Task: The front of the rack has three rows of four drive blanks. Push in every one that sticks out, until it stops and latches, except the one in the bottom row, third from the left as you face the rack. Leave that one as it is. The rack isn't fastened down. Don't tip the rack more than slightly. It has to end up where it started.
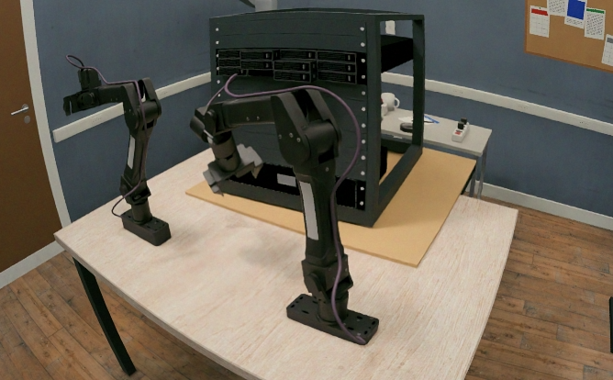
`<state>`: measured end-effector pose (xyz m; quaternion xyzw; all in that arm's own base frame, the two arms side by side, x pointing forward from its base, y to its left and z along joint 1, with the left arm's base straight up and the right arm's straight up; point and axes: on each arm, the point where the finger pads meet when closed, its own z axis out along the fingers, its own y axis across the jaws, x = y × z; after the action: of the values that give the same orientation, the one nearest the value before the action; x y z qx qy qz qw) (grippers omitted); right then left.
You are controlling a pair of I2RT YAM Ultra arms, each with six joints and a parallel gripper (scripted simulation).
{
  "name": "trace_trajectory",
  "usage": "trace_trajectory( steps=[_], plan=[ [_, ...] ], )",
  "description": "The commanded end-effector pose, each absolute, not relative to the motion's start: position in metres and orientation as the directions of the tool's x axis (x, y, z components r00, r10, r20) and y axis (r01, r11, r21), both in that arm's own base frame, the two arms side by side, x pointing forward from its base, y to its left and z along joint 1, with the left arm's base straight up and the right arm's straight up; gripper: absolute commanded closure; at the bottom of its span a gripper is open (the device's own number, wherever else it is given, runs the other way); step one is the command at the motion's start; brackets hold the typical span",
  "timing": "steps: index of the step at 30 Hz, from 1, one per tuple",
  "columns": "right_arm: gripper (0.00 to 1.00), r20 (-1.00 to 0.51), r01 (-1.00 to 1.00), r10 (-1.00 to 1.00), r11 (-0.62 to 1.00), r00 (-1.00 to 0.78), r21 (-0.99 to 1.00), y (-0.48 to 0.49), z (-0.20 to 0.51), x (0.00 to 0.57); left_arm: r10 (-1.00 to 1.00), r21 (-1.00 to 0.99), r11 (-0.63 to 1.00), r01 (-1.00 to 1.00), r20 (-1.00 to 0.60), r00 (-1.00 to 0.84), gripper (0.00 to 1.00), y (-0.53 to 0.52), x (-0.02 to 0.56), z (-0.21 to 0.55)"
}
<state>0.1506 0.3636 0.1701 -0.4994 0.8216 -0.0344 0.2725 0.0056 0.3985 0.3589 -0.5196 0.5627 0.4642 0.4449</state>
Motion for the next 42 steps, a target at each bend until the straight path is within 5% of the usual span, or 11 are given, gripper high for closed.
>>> trace_trajectory(
  steps=[1,12,14,42],
  plan=[
    [0.00,-0.641,-0.706,-0.671,0.653,-0.373,-0.273,0.393,0.220,0.165,-0.001,0.001,0.008,-1.000,-1.000,-0.001,0.00,0.398,0.002,0.416],
    [0.00,-0.807,-0.565,-0.410,0.817,-0.425,-0.117,0.407,0.260,0.177,0.000,0.000,0.007,-1.000,-1.000,0.000,0.00,0.398,0.002,0.416],
    [0.00,-0.653,-0.656,-0.617,0.717,-0.439,-0.237,0.388,0.212,0.166,0.000,0.000,0.007,-1.000,-1.000,0.000,0.00,0.398,0.002,0.416],
    [0.00,-0.696,-0.635,-0.567,0.745,-0.441,-0.204,0.391,0.225,0.167,0.000,0.000,0.007,-1.000,-1.000,0.000,0.00,0.398,0.002,0.416]
  ],
)
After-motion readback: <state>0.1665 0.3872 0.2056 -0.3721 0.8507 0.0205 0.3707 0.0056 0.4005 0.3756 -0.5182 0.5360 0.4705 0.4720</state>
